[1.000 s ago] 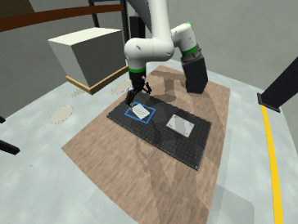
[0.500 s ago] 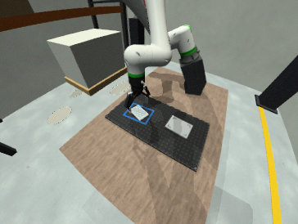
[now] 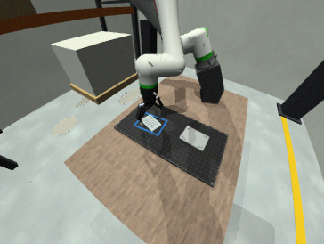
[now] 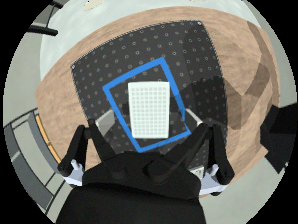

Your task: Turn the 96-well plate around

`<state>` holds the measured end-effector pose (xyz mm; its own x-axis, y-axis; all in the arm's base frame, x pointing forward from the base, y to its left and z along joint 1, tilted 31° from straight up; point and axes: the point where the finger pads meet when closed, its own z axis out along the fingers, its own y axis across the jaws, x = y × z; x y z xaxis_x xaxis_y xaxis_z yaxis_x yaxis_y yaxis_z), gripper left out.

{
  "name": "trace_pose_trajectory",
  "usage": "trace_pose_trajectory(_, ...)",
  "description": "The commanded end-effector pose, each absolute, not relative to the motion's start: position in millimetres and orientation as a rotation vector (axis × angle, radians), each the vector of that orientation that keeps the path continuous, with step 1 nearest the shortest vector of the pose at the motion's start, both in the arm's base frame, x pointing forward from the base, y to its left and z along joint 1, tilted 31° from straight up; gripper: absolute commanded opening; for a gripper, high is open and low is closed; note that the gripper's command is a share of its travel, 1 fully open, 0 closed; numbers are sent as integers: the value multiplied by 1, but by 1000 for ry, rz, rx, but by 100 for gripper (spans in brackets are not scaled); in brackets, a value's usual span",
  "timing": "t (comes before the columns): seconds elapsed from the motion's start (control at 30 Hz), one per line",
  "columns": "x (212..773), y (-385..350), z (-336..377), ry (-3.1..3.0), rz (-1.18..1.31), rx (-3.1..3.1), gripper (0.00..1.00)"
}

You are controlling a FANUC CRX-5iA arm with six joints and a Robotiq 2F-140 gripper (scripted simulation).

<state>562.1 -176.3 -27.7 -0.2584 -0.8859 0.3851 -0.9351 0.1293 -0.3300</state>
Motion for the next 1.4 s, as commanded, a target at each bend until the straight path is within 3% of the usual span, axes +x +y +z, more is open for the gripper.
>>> trace_pose_trajectory(0.0,564,-179,-32,-2287,790,1852,100)
trace_pose_trajectory(0.77,567,-184,-43,-2287,790,1852,100)
trace_pose_trajectory(0.8,567,-184,-43,-2287,790,1852,0)
trace_pose_trajectory(1.37,567,-184,-43,-2287,790,1852,0)
